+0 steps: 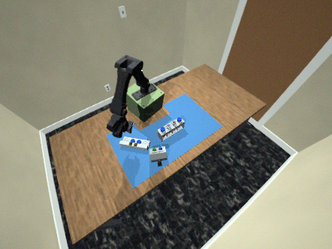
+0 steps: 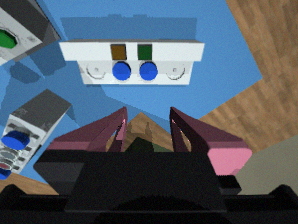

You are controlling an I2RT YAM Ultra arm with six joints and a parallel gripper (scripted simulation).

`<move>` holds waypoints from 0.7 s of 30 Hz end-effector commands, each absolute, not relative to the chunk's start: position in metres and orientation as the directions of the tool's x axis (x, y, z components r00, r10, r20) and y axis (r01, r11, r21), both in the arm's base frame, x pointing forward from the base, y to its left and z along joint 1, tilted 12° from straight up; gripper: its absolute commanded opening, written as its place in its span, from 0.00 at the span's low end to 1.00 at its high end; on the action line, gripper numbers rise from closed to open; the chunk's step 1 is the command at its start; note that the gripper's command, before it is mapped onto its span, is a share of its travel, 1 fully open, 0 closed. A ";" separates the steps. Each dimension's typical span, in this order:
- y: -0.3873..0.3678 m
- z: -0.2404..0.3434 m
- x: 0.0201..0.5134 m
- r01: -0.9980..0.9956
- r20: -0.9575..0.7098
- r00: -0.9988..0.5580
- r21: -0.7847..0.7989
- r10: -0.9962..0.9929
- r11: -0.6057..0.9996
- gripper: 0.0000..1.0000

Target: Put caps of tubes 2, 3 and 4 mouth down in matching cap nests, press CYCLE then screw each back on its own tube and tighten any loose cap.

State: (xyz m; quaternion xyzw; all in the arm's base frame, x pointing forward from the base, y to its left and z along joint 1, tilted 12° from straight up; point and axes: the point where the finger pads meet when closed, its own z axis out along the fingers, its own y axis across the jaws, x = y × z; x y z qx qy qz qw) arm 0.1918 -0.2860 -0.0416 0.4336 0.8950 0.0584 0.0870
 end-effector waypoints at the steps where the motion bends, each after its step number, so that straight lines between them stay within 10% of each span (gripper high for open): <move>1: -0.291 -0.037 0.193 0.767 -0.121 -0.605 0.178 0.787 0.617 0.47; 14: -0.291 -0.037 0.193 0.767 -0.121 -0.605 0.178 0.787 0.617 0.47; 21: -0.248 -0.031 0.218 0.960 -0.023 -0.182 0.214 0.983 0.183 0.49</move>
